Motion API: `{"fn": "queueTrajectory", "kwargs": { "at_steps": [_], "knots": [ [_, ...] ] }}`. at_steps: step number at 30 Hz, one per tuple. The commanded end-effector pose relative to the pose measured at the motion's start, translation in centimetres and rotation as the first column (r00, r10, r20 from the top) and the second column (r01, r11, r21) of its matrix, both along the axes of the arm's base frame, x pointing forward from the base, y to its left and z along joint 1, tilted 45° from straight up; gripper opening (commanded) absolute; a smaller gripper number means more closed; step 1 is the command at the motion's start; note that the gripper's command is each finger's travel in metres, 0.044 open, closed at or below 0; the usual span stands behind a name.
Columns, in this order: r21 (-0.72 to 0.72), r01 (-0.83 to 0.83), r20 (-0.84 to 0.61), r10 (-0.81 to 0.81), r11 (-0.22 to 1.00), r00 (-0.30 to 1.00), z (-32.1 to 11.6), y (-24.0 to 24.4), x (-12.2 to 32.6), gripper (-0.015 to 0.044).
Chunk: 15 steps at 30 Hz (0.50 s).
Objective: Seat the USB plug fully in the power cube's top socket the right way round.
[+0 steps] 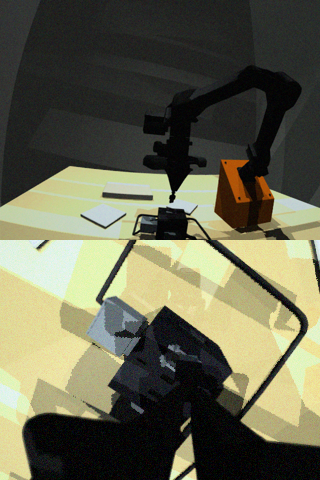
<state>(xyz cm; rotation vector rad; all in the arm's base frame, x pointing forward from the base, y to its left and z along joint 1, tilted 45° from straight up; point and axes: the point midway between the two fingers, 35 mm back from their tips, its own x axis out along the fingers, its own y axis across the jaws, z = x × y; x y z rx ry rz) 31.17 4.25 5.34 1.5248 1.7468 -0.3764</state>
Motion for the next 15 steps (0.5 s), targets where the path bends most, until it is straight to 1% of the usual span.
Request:
{"fn": "queueTrajectory", "kwargs": {
  "at_steps": [1, 8, 15],
  "knots": [
    [-0.001, 0.073, -0.072, -0.073, 0.997, 0.995, -0.03, 0.00, 0.01, 0.0000],
    [-0.016, 0.200, -0.199, -0.199, 0.980, 0.959, -0.03, 0.01, 0.01, 0.0000],
    [-0.047, 0.321, -0.320, -0.319, 0.946, 0.892, -0.03, 0.01, 0.01, 0.0000]
  ]
}}
